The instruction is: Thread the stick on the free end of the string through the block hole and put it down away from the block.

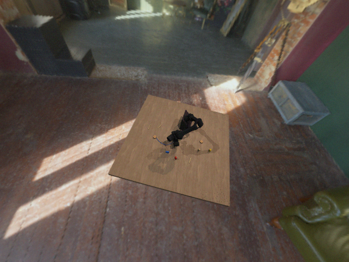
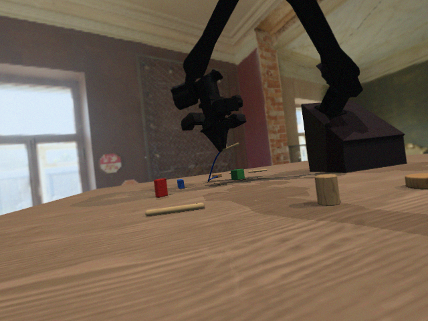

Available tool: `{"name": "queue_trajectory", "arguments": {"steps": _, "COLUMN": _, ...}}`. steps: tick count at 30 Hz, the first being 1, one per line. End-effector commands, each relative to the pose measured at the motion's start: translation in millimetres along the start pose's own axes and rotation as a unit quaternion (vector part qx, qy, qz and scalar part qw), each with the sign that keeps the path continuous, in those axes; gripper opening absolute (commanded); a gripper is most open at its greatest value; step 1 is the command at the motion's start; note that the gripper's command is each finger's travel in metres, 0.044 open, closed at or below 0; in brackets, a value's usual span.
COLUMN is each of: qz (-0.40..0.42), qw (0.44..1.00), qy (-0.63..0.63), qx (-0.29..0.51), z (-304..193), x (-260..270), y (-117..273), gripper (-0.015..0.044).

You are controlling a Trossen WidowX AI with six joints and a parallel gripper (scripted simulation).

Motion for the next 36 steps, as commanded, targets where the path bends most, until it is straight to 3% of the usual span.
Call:
{"name": "queue_trajectory", "arguments": {"steps": 1, "qz": -0.003, "qw": 1.000, "qy": 0.001, "qx": -0.008, "z": -6, "x": 2, "y": 4, "gripper": 0.0000}}
{"name": "queue_trajectory", "arguments": {"steps": 36, "qz": -0.027, "qw": 0.997, "qy": 0.005, "qx": -0.077, "z": -34, "x": 26, "y": 43, "gripper": 0.0000}}
Point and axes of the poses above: the point midway between the two fingers, 35 mm back from their tips, its own y axis back along the fingers, its own x axis across the jaws, z = x × y, the point moved 9 cm from there along y, back along the fingers, and after that the axes turned 9 degrees about y, right-handed, at the moved point
